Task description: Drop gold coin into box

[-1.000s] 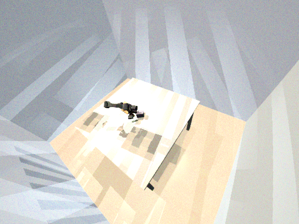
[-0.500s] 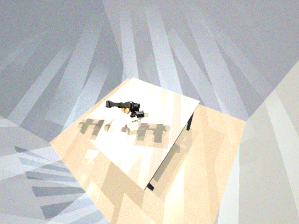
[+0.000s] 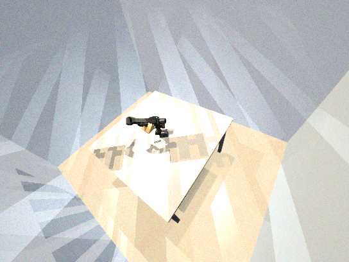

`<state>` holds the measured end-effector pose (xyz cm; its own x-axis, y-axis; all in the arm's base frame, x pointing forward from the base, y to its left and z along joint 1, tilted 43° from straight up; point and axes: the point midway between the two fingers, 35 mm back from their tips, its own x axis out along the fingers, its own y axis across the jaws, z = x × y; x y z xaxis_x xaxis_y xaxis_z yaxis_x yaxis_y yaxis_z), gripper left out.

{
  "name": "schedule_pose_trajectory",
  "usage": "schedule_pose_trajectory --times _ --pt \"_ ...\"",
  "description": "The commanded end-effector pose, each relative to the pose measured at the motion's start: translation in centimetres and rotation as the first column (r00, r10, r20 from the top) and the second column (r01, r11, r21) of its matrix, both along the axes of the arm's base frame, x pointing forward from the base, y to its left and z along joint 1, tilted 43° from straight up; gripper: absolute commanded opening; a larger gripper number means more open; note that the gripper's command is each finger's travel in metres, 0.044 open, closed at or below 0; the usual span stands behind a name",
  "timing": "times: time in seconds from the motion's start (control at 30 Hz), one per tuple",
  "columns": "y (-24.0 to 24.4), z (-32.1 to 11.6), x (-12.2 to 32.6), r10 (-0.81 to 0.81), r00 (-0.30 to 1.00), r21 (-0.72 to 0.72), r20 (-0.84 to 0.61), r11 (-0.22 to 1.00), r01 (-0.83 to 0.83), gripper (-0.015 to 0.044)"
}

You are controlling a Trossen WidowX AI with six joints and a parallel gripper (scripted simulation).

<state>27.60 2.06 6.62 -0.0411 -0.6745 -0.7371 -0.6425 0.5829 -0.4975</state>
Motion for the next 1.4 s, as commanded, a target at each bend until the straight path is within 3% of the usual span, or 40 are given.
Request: schedule_pose_trajectory --times 0.0,0.43,1.37 --pt "1.1 -0.8 0.3 -0.002 1.000 0.006 0.009 1.000 0.002 0.0000" --pt "3.3 -3.0 0.2 -0.004 1.000 0.002 0.007 1.000 0.004 0.0000" --pt "3.5 -2.9 0.5 -0.012 1.000 -0.005 0.010 1.000 0.012 0.0000"
